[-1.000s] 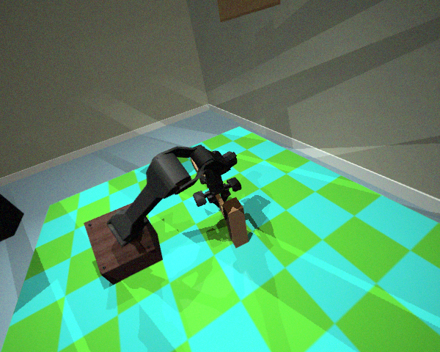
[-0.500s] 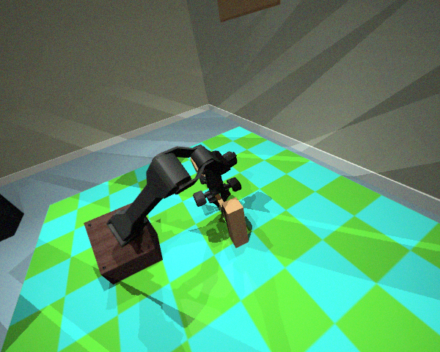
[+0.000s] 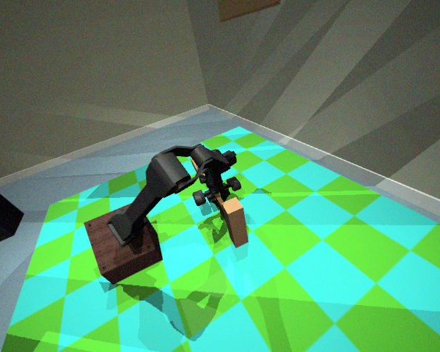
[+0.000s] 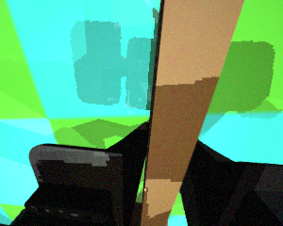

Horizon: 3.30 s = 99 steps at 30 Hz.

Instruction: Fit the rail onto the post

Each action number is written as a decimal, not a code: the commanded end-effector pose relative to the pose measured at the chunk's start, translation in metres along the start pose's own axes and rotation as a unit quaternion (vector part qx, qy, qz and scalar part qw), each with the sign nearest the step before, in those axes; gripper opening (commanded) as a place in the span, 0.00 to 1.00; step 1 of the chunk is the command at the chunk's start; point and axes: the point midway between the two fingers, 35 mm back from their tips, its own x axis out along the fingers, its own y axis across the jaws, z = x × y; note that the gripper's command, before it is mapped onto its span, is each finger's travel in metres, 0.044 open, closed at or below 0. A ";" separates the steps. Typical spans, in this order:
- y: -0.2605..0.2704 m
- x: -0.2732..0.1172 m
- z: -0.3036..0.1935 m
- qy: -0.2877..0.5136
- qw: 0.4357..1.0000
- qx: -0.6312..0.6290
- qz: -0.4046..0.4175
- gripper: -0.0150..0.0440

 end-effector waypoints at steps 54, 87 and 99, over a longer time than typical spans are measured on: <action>-0.003 -0.033 0.001 -0.004 1.000 -0.001 -0.004 0.25; -0.003 -0.046 0.001 -0.004 1.000 -0.001 -0.004 0.25; -0.003 -0.043 0.001 -0.004 1.000 -0.001 -0.004 0.25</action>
